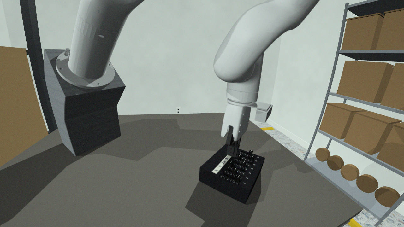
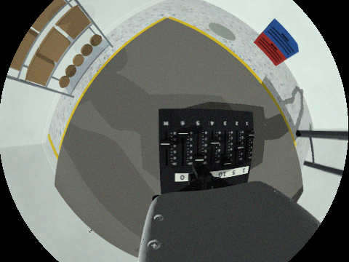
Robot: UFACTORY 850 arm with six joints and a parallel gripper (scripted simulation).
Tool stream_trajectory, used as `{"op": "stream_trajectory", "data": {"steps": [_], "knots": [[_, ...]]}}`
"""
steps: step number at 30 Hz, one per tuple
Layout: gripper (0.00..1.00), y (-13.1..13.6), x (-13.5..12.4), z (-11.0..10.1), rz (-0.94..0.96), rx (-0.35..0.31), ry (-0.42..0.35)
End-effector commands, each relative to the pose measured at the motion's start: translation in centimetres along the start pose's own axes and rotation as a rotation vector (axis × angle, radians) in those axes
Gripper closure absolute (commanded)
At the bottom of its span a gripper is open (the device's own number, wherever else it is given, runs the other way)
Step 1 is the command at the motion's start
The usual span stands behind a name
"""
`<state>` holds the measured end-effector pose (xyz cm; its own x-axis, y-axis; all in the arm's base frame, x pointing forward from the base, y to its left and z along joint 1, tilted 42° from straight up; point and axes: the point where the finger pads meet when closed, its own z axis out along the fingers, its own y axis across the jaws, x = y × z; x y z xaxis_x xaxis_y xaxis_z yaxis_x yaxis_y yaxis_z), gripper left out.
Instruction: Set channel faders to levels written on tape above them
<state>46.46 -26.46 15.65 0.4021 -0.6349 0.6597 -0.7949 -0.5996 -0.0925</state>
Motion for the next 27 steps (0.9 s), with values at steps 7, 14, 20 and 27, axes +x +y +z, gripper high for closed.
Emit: {"op": "stream_trajectory", "data": {"steps": [7, 14, 20, 27], "knots": [[1.0, 0.0, 0.3, 0.0, 0.0, 0.0, 0.001], [1.0, 0.0, 0.5, 0.0, 0.0, 0.0, 0.001], [1.0, 0.0, 0.8, 0.0, 0.0, 0.0, 0.001], [1.0, 0.0, 1.2, 0.0, 0.0, 0.0, 0.001]]}}
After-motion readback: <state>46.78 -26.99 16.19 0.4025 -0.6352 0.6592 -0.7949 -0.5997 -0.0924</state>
